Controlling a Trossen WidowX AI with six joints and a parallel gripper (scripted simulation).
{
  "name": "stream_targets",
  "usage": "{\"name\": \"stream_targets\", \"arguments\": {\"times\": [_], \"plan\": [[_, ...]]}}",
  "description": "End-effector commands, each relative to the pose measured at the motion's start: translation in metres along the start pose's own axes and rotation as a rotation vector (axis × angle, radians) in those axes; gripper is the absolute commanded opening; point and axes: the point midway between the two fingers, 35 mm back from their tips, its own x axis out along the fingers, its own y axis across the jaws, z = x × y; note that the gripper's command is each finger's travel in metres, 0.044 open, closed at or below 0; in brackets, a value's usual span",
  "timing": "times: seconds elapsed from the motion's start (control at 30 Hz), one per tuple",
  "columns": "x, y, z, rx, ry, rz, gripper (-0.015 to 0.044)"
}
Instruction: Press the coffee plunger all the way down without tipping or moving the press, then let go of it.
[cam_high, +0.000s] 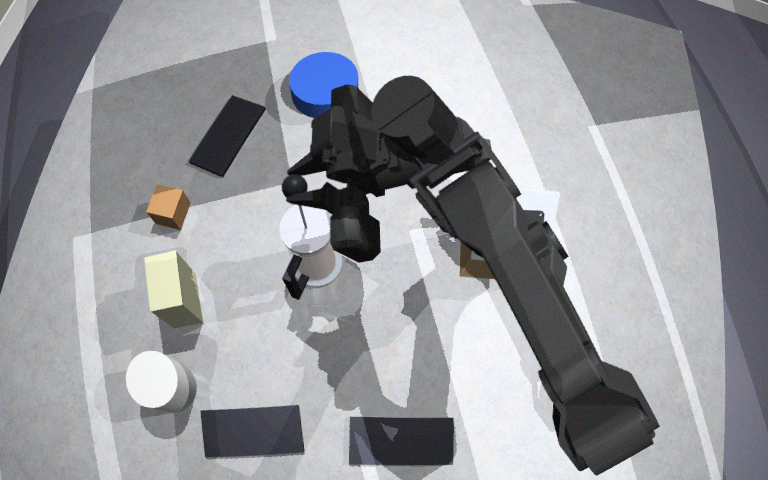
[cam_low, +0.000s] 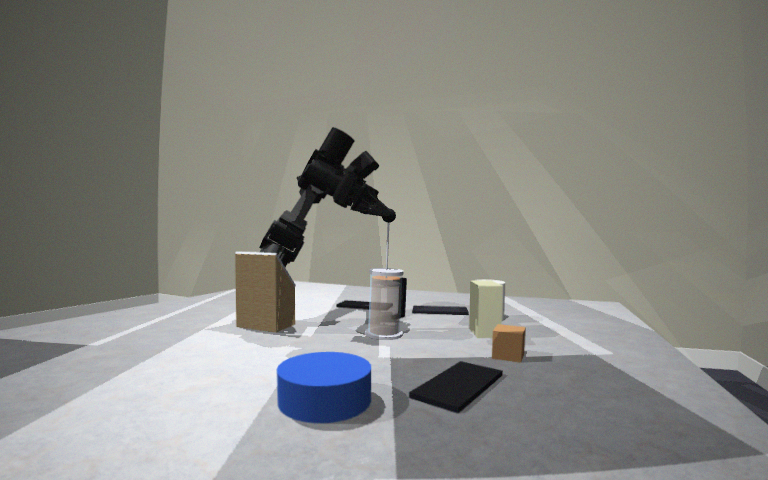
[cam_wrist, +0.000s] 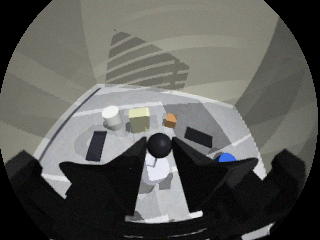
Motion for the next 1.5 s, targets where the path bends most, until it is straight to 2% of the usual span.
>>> {"name": "stream_targets", "arguments": {"times": [0.0, 1.47], "plan": [[0.008, -0.004, -0.017, 0.028, 0.029, -0.006, 0.0116], [0.058, -0.010, -0.067, 0.033, 0.013, 0.002, 0.0116]]}}
